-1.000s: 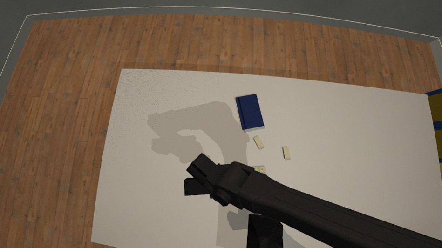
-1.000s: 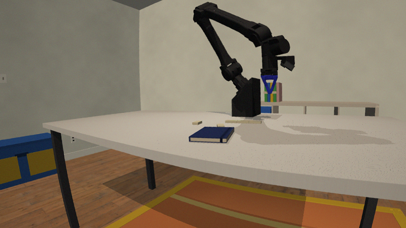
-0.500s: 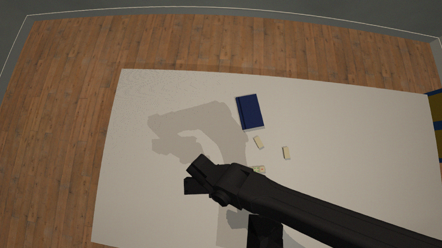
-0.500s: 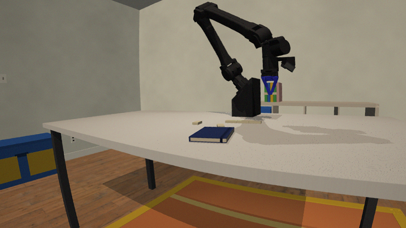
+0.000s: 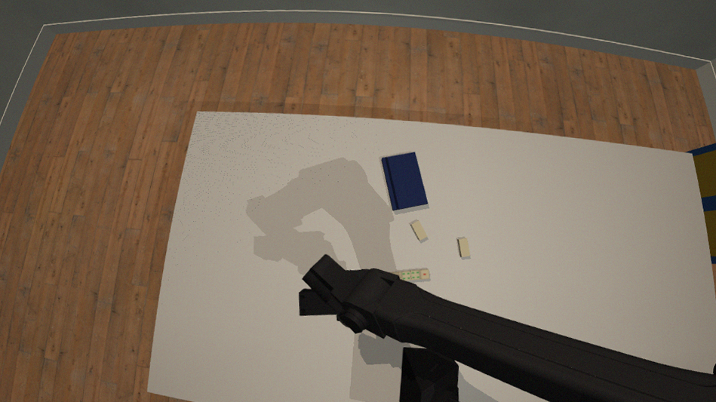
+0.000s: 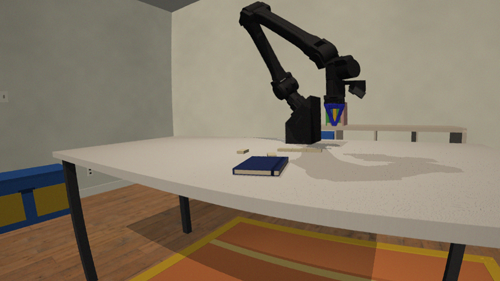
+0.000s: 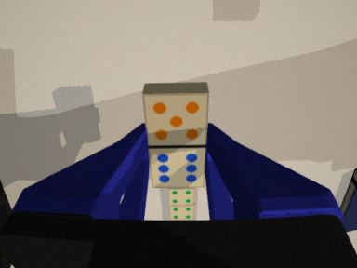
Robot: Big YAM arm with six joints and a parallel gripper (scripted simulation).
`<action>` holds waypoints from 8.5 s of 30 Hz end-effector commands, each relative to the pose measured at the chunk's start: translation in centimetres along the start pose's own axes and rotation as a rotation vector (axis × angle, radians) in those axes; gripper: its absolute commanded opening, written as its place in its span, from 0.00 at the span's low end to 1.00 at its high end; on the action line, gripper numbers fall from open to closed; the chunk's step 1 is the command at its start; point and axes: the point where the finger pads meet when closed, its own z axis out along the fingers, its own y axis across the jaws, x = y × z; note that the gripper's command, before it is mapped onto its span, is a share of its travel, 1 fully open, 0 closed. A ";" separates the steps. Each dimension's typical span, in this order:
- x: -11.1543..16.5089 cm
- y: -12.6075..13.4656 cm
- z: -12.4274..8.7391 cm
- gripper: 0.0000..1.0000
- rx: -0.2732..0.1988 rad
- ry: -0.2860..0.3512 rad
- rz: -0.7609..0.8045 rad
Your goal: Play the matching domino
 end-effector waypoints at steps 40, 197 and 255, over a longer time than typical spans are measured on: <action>0.3 -0.7 8.7 0.21 -0.008 -0.022 -0.006; 2.4 -0.6 9.3 0.21 -0.012 -0.024 0.025; 1.9 -0.6 9.0 0.94 -0.007 -0.023 0.006</action>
